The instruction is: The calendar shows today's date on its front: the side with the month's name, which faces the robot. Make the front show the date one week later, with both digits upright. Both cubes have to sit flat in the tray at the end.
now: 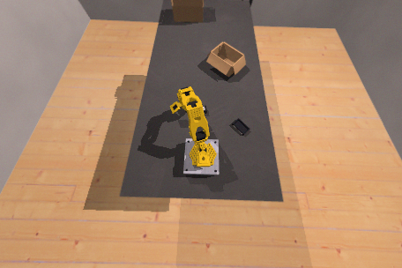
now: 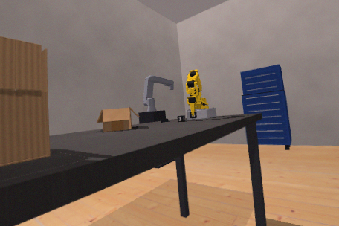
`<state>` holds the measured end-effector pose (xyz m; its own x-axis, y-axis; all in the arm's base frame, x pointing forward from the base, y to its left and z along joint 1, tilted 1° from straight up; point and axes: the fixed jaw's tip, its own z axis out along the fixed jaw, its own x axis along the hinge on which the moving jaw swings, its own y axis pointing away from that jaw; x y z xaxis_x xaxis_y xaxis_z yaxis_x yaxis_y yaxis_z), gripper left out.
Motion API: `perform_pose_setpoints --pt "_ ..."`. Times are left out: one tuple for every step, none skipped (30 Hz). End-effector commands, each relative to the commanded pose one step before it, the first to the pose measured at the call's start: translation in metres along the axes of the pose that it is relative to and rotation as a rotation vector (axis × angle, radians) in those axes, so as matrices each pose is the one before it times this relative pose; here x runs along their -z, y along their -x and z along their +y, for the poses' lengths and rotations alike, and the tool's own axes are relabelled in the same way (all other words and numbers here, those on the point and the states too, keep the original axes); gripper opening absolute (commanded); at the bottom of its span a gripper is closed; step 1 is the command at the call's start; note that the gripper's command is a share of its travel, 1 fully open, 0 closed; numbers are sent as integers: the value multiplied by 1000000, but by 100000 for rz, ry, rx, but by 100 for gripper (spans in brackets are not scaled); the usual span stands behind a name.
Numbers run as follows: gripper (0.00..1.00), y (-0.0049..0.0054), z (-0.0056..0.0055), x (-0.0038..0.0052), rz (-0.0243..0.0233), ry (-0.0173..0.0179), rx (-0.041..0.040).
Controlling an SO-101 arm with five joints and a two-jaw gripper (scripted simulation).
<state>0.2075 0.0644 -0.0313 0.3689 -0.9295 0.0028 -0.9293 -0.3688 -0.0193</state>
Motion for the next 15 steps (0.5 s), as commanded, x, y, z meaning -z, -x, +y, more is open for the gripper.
perform_pose_setpoints --pt "0 -831 4565 -3900 -284 1911 275" --pt "0 6 -3 -102 0 0 0" --pt "0 0 0 -234 0 0 0" --pt "0 5 -3 -384 0 0 0" --pt "0 11 -1 -534 0 0 0" --pt "0 5 2 -648 0 0 0" --pt "0 17 6 -726 0 0 0" --pt "0 11 5 -756 0 0 0" --pt "0 11 12 -727 0 0 0" --pt "0 11 8 -648 0 0 0" --pt "0 5 11 -528 0 0 0" --pt "0 11 8 -390 0 0 0" --pt "0 0 6 -234 0 0 0" --pt "0 6 4 -96 0 0 0" --pt "0 0 0 -18 0 0 0"
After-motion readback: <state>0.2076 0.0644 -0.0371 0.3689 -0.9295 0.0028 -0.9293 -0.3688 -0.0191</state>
